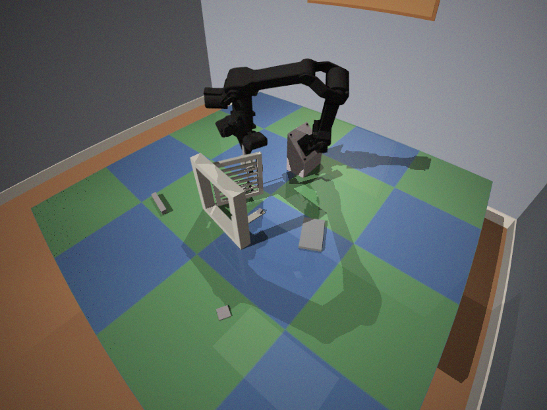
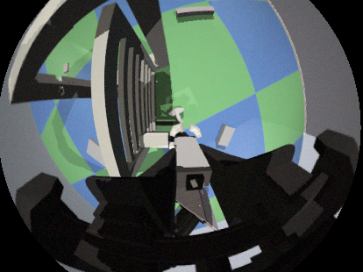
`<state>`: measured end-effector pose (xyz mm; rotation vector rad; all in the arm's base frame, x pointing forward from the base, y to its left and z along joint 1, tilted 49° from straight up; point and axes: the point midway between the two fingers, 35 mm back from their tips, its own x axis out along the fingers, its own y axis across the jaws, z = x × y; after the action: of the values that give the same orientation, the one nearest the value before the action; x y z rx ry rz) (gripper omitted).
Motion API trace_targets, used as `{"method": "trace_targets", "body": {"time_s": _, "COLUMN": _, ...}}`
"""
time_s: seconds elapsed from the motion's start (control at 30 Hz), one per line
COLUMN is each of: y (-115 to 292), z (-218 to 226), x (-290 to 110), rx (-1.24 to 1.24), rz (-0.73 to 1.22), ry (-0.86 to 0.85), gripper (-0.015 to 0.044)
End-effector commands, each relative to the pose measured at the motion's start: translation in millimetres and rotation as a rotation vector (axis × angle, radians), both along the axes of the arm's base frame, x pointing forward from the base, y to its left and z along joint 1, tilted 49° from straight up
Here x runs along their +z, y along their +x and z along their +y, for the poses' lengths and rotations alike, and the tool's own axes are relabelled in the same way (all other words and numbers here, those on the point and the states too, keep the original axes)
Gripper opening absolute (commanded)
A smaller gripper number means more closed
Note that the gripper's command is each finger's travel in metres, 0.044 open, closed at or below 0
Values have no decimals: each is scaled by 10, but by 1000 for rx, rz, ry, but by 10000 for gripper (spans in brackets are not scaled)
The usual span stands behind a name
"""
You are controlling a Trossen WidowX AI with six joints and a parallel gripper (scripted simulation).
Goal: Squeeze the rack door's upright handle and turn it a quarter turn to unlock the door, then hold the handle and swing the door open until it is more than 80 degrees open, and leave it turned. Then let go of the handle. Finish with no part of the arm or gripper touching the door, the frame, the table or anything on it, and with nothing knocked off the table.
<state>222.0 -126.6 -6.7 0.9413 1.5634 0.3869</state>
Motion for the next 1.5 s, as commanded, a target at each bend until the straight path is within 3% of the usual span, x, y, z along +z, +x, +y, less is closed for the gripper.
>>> {"method": "trace_targets", "body": {"time_s": 0.0, "y": -1, "z": -57, "x": -68, "rx": 58, "rz": -62, "ry": -4, "gripper": 10}}
{"method": "trace_targets", "body": {"time_s": 0.53, "y": 25, "z": -312, "x": -346, "rx": 240, "rz": -264, "ry": -17, "gripper": 10}}
{"method": "trace_targets", "body": {"time_s": 1.0, "y": 25, "z": -315, "x": -349, "rx": 242, "rz": -266, "ry": -17, "gripper": 10}}
{"method": "trace_targets", "body": {"time_s": 1.33, "y": 25, "z": -315, "x": -349, "rx": 242, "rz": -266, "ry": -17, "gripper": 272}}
{"method": "trace_targets", "body": {"time_s": 1.47, "y": 26, "z": -330, "x": -338, "rx": 242, "rz": -266, "ry": -17, "gripper": 282}}
